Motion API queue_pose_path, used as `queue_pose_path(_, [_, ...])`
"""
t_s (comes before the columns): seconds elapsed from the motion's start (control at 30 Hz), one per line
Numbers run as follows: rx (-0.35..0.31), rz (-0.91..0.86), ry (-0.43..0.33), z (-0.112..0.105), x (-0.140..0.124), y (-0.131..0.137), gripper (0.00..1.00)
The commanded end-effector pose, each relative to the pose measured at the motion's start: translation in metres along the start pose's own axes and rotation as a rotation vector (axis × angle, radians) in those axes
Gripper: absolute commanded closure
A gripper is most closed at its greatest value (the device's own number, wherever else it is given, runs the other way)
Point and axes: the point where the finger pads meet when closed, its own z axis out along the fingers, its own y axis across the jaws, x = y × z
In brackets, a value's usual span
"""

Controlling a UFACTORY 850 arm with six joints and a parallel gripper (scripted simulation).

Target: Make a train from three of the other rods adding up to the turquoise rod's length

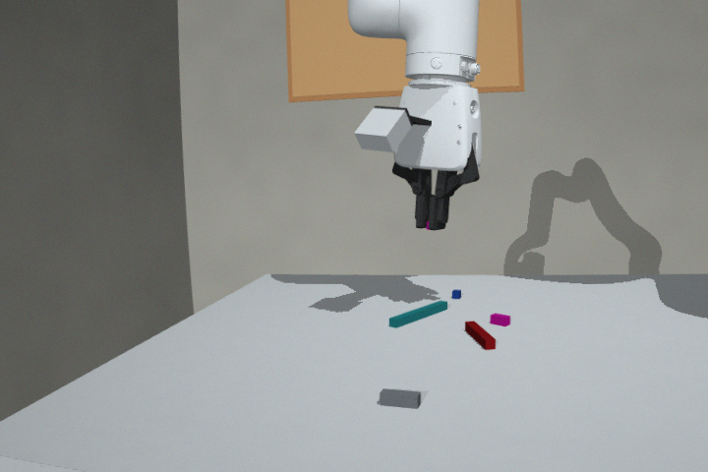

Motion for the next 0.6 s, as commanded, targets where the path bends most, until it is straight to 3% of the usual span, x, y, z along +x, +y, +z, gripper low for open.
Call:
queue_pose_path(0.0, [0.086,0.08,-0.043,-0.001,-0.003,0.003,0.96])
queue_pose_path(0.5, [0.074,0.541,-0.061,-0.001,-0.023,0.011,0.96])
queue_pose_path(0.57, [0.074,0.541,-0.061,-0.001,-0.023,0.011,0.96])
